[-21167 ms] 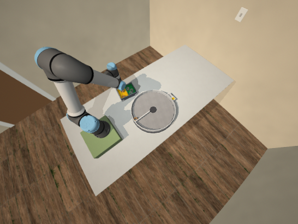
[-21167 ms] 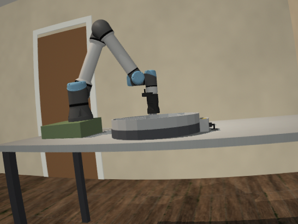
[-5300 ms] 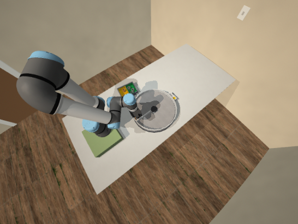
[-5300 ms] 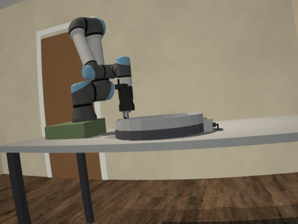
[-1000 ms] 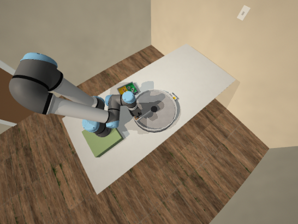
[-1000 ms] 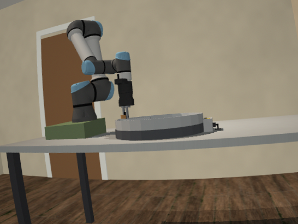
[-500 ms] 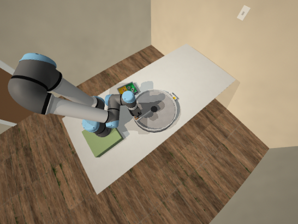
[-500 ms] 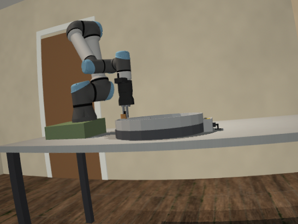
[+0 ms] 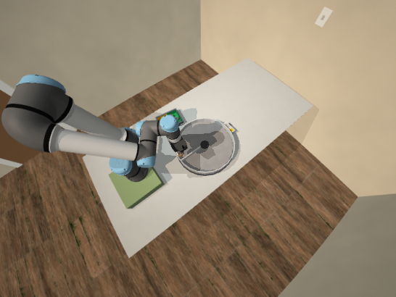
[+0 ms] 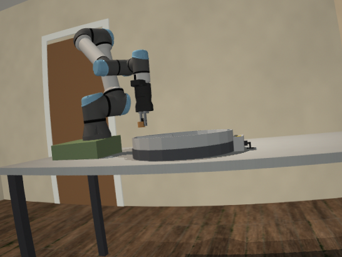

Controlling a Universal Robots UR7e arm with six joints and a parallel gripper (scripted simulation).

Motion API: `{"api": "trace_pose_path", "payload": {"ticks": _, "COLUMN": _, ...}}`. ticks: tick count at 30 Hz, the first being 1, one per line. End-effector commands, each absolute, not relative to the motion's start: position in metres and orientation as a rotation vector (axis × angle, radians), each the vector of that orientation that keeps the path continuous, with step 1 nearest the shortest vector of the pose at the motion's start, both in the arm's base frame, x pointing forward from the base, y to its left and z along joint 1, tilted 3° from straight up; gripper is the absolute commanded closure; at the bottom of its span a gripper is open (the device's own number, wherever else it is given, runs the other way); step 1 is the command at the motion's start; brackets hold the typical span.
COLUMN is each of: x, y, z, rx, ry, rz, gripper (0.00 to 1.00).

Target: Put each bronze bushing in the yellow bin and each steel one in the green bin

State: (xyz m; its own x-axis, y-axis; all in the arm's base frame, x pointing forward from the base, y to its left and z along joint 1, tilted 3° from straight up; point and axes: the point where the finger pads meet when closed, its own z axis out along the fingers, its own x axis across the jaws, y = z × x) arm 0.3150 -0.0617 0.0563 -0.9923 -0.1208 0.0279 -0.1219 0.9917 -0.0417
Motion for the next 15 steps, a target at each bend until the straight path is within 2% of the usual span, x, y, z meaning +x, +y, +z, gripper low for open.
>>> {"api": "trace_pose_path", "payload": {"ticks": 1, "x": 0.315, "y": -0.061, "z": 0.069, "rx": 0.189, "ry": -3.110, "rz": 0.066, "gripper": 1.00}}
{"api": "trace_pose_path", "payload": {"ticks": 9, "x": 0.315, "y": -0.061, "z": 0.069, "rx": 0.189, "ry": -3.110, "rz": 0.066, "gripper": 1.00}}
{"api": "trace_pose_path", "payload": {"ticks": 15, "x": 0.316, "y": -0.015, "z": 0.067, "rx": 0.189, "ry": -3.110, "rz": 0.067, "gripper": 1.00}}
